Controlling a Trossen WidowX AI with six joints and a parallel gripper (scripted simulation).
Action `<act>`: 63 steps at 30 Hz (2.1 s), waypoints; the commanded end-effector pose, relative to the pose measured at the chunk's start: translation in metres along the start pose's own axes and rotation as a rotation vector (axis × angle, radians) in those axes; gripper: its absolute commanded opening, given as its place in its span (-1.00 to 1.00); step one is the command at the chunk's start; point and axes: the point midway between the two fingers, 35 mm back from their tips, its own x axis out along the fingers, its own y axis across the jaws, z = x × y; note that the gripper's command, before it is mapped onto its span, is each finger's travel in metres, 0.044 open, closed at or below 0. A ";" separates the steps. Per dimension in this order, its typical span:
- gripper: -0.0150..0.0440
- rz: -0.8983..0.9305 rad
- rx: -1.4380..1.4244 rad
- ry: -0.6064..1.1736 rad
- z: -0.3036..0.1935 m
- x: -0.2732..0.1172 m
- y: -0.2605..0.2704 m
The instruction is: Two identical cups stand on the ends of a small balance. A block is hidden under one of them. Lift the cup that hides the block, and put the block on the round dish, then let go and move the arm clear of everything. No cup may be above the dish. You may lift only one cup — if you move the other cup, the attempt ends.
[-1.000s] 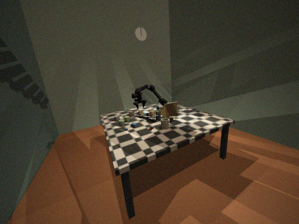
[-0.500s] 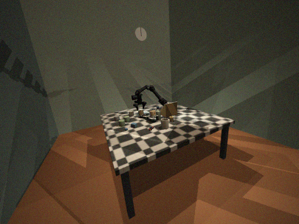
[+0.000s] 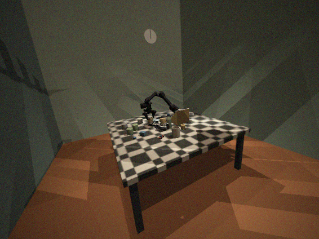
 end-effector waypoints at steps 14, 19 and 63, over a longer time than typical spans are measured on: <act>1.00 -0.001 -0.004 0.000 -0.001 0.029 -0.002; 0.82 -0.001 -0.004 0.000 -0.001 0.031 -0.002; -0.49 0.001 -0.004 0.007 -0.001 -0.009 0.005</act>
